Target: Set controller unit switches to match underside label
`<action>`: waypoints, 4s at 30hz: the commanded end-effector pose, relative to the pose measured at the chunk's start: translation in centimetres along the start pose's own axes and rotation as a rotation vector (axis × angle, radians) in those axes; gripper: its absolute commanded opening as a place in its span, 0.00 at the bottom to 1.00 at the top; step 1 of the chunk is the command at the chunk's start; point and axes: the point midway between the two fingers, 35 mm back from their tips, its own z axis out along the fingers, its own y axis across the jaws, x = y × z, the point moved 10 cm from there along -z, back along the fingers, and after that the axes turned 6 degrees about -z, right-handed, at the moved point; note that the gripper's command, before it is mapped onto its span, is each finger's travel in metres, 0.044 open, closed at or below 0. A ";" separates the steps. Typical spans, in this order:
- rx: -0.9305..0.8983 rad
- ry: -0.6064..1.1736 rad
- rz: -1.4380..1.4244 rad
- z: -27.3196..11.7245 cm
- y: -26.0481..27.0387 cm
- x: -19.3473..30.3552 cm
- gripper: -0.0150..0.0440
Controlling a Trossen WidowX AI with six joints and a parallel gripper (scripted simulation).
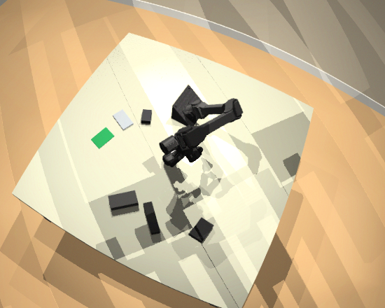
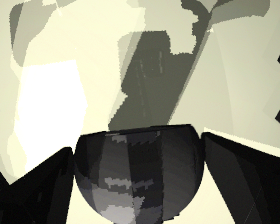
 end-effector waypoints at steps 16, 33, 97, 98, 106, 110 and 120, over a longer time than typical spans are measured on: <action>-0.009 0.000 -0.002 1.0 -0.1 -1.5 0.83; -0.009 0.000 -0.002 1.7 -0.2 -2.6 0.83; -0.008 -0.004 -0.004 5.4 -0.5 -6.1 0.83; -0.008 -0.004 -0.004 5.5 -0.5 -6.1 0.83; -0.007 -0.004 -0.004 6.0 -0.6 -6.4 0.83; -0.007 -0.004 -0.004 6.3 -0.6 -6.6 0.83; -0.007 -0.005 -0.004 7.0 -0.6 -6.9 0.83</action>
